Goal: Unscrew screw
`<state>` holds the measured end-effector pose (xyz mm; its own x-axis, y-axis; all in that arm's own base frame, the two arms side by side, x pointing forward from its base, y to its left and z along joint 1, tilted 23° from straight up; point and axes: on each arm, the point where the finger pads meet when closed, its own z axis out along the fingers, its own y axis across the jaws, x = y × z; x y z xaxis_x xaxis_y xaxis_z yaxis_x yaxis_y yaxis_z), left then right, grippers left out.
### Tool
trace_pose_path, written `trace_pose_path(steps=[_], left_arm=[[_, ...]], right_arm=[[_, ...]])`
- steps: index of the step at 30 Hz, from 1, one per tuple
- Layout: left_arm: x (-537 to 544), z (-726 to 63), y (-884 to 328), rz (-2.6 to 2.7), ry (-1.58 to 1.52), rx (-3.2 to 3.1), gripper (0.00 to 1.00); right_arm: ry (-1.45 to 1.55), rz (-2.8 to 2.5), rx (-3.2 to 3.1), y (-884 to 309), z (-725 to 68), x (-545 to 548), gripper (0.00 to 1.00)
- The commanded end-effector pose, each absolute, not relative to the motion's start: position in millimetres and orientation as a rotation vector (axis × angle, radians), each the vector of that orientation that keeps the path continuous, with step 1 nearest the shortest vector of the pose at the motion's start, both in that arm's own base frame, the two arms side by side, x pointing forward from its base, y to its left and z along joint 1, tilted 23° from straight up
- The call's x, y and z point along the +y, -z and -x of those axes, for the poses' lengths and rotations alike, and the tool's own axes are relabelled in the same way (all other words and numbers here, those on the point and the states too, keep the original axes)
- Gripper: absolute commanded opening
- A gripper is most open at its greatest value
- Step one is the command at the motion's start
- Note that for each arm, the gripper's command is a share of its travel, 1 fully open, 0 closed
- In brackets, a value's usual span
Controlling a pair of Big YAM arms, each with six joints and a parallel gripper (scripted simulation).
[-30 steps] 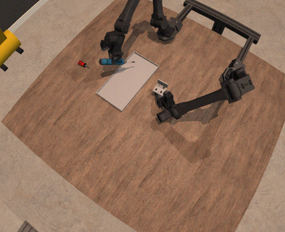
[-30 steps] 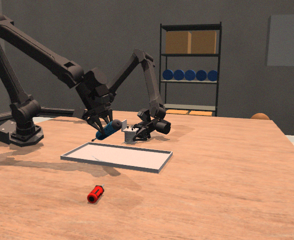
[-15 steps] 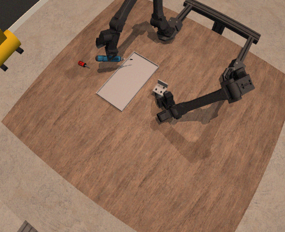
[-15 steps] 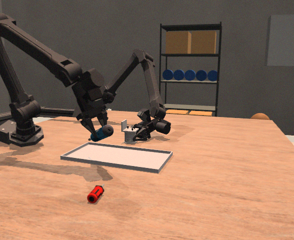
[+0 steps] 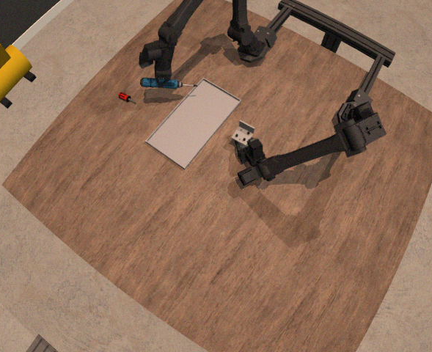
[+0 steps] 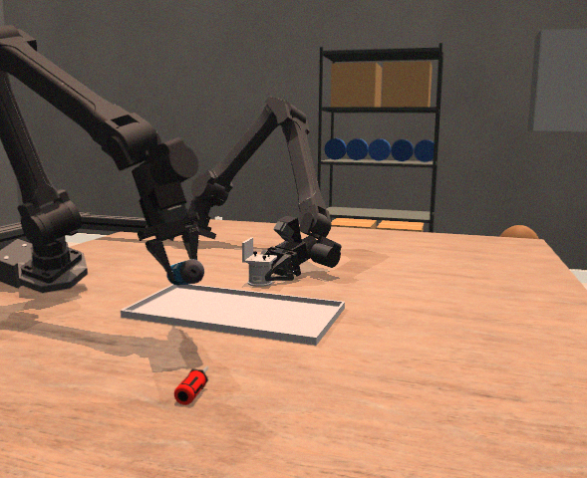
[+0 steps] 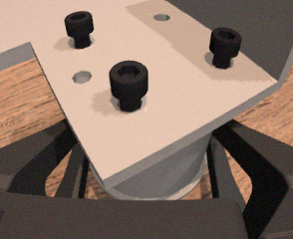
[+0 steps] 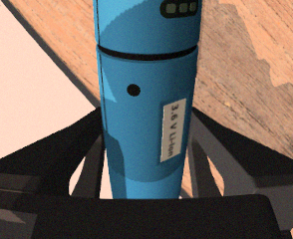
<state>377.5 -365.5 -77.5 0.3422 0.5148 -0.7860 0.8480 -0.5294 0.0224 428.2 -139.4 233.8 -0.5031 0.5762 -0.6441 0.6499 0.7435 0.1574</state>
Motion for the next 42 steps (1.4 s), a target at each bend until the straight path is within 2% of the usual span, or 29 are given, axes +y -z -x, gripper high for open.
trace_pose_path(steps=[1,42], left_arm=[[-370,-384,72,-2.178,1.028,1.176,0.59],[-370,-384,72,-2.178,1.028,1.176,0.59]], right_arm=[[0.112,-0.984,2.141,-285,-443,-160,0.42],[0.106,-1.625,2.038,-301,-360,-257,0.42]])
